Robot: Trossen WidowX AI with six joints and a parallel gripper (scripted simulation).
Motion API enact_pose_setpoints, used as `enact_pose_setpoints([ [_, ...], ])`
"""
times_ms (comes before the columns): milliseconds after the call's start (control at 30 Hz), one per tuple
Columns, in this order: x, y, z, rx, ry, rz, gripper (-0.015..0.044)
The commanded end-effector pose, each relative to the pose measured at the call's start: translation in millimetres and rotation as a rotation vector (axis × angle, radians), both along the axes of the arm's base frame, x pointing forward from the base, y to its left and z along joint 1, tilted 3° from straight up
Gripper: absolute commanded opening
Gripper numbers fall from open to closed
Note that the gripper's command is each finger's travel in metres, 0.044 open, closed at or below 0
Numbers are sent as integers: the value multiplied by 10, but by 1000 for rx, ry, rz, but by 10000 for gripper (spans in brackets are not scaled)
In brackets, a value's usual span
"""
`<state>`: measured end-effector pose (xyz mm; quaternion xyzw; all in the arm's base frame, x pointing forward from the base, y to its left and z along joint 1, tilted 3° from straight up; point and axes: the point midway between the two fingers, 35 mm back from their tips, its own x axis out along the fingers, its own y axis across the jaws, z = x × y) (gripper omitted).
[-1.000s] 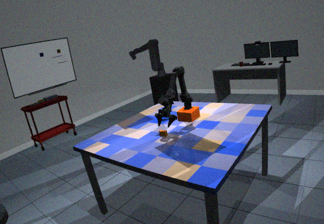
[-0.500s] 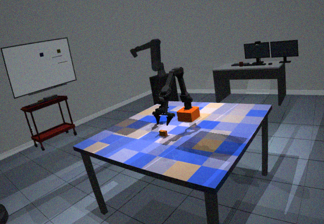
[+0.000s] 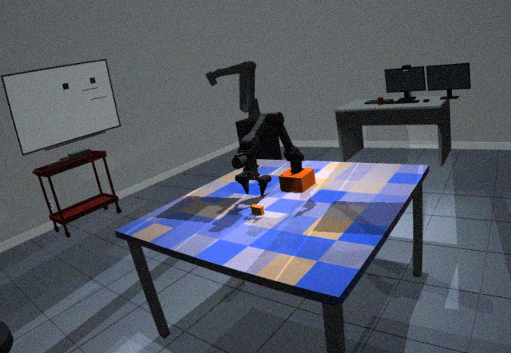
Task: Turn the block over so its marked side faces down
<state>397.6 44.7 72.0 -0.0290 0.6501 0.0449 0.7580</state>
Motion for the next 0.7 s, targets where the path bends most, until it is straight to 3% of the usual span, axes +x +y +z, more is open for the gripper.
enact_pose_setpoints([
  [0,21,6,72,-9,75,11,440],
  [167,26,14,44,-8,75,11,440],
  [300,48,21,-278,-8,75,11,440],
  [667,59,24,-428,-8,75,11,440],
])
